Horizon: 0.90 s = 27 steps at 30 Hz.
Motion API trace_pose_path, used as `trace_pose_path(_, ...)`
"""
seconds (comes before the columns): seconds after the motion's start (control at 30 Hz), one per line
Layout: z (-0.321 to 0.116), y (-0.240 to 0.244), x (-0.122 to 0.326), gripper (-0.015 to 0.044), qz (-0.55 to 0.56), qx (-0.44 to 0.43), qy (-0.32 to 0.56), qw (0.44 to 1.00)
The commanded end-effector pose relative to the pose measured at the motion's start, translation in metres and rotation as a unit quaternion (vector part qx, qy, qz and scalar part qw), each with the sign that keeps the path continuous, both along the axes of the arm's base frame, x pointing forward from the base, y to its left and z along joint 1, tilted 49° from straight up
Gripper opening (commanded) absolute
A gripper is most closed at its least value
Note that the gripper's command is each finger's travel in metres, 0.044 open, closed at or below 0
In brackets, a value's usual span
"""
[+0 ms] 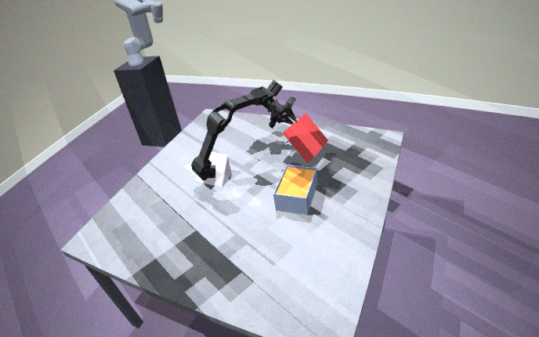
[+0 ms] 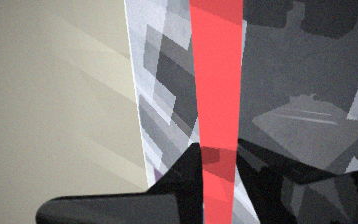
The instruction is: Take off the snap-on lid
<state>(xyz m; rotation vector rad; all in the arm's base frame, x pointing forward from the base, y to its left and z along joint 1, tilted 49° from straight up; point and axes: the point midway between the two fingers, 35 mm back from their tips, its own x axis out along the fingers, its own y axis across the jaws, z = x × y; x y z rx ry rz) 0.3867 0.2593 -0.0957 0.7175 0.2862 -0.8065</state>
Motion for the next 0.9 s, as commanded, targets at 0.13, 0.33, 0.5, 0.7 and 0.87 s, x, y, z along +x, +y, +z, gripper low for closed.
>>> trace_pose_path(0.13, -0.003, -0.005, 0.000, 0.0000, 0.001, -0.002, -0.002, 1.000)
trace_pose_path(0.33, -0.007, -0.008, -0.001, 0.0000, 0.001, -0.002, -0.003, 1.000)
trace_pose_path(0.5, -0.009, -0.011, -0.001, 0.0000, 0.001, -0.002, -0.003, 1.000)
trace_pose_path(0.7, -0.012, -0.015, -0.002, 0.0000, 0.001, -0.002, -0.003, 1.000)
trace_pose_path(0.87, -0.015, -0.018, -0.002, 0.0000, 0.001, -0.002, -0.003, 1.000)
